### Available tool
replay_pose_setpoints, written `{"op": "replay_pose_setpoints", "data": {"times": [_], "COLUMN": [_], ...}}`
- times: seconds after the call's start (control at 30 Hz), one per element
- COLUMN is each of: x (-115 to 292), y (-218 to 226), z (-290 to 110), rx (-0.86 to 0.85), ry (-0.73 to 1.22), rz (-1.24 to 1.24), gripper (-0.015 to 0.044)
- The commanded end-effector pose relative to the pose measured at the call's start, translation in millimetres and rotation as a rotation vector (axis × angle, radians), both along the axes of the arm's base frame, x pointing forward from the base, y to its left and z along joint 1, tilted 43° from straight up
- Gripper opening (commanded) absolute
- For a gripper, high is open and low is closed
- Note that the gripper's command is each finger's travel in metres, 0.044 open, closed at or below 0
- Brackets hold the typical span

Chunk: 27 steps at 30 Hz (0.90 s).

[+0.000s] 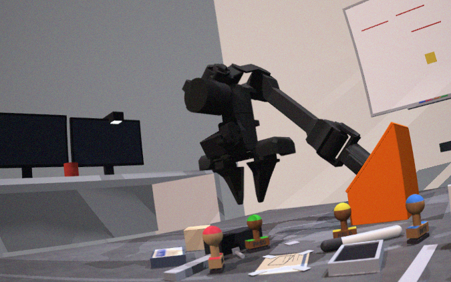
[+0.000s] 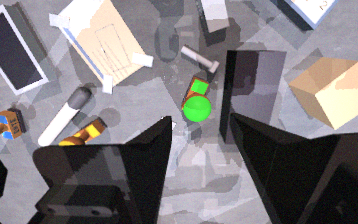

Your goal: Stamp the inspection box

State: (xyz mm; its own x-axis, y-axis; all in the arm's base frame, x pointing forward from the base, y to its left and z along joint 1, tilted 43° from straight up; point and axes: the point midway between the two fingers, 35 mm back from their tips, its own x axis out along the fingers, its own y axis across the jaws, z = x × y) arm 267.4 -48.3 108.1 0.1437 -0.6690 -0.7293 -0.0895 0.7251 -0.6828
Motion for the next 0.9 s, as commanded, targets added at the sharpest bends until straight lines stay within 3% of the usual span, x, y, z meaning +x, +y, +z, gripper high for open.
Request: {"op": "replay_pose_setpoints", "data": {"times": [0.0, 0.87], "x": [0, 5], "y": [-5, -33], "z": [-5, -36], "rx": [-0.004, -0.006], "ry": [0.007, 0.006], "rz": [0.001, 0.001], "gripper": [0.0219, 0.0219]}}
